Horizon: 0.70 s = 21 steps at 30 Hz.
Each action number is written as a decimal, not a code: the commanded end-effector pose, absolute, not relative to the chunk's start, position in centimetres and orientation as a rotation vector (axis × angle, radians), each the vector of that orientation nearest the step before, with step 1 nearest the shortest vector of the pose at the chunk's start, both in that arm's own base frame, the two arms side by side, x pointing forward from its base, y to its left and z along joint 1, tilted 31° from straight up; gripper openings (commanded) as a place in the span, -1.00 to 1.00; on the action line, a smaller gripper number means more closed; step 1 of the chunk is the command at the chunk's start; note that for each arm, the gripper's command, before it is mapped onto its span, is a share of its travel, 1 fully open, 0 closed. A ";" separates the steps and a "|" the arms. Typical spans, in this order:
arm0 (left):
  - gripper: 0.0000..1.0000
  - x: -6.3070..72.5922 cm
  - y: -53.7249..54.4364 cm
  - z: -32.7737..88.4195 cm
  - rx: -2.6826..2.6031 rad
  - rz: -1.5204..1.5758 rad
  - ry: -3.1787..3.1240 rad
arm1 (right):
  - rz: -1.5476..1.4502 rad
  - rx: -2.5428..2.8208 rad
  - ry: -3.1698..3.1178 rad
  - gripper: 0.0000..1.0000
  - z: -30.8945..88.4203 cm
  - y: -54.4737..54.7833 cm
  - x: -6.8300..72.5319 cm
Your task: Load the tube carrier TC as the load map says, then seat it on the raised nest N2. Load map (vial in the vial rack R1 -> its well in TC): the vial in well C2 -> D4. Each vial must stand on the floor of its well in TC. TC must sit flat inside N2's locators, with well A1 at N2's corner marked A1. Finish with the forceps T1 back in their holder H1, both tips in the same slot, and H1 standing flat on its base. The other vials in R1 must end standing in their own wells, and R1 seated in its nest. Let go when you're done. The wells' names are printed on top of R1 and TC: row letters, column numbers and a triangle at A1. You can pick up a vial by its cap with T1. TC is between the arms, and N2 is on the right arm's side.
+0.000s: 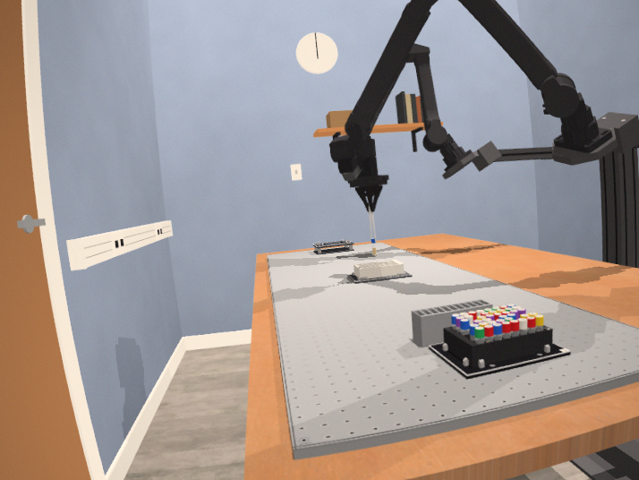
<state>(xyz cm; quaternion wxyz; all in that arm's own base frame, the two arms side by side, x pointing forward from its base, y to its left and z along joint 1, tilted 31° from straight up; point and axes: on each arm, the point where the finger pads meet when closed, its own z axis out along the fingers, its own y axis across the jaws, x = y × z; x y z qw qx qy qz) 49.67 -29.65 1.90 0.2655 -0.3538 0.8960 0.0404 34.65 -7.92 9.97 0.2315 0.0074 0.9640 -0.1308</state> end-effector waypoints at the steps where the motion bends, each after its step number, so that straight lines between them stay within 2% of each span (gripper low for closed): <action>1: -0.82 50.2 -29.1 2.5 -0.960 0.110 2.418 | -0.363 0.004 2.627 1.00 10.9 -8.0 35.4; 21: -0.82 50.2 -29.1 2.7 -0.960 0.108 2.412 | -0.363 0.004 2.627 1.00 10.9 -8.0 35.4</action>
